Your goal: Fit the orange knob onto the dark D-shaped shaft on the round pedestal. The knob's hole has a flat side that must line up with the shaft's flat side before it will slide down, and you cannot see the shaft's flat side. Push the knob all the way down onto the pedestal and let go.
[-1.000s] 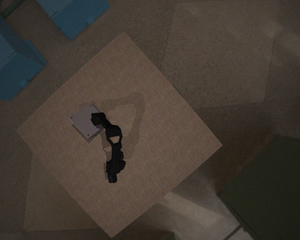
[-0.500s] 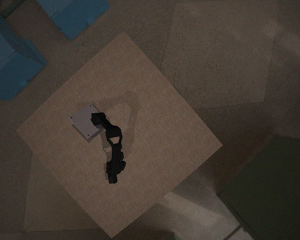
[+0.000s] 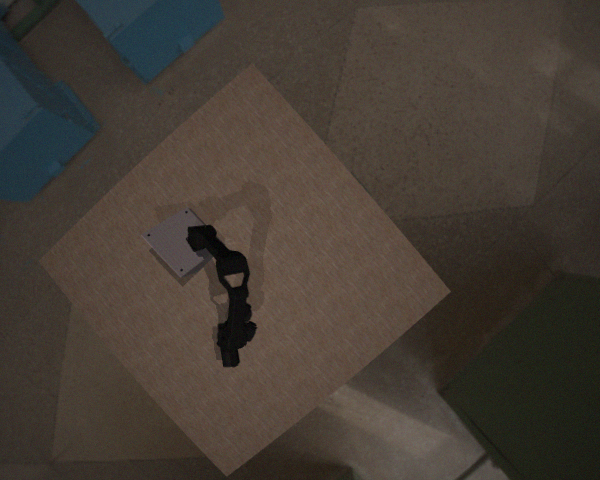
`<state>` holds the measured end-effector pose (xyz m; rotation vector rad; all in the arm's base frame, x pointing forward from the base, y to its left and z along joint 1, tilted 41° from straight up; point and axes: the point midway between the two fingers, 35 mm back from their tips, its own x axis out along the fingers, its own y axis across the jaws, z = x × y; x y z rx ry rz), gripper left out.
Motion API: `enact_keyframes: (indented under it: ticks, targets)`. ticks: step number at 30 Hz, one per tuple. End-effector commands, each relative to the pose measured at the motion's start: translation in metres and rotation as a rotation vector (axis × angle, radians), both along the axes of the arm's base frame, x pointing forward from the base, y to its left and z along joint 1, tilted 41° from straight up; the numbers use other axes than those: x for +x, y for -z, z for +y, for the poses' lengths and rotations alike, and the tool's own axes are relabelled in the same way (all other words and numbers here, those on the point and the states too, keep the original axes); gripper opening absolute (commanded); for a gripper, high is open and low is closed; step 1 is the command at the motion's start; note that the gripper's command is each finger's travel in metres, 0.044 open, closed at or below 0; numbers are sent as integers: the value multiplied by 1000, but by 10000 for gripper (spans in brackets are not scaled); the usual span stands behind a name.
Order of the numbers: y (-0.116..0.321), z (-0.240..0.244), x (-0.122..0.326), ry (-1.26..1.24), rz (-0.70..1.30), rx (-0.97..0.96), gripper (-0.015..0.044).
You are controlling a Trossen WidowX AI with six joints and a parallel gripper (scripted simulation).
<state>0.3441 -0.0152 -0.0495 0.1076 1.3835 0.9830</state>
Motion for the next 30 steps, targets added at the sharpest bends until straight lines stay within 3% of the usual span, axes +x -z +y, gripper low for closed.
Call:
enact_keyframes:
  ticks: [1, 25, 30]
  targets:
    - [1, -1, -1, 2, -4, -1, 0]
    - [-2, -1, 0, 2, -4, -1, 0]
    - [-2, -2, 1, -94, -82, 15, 0]
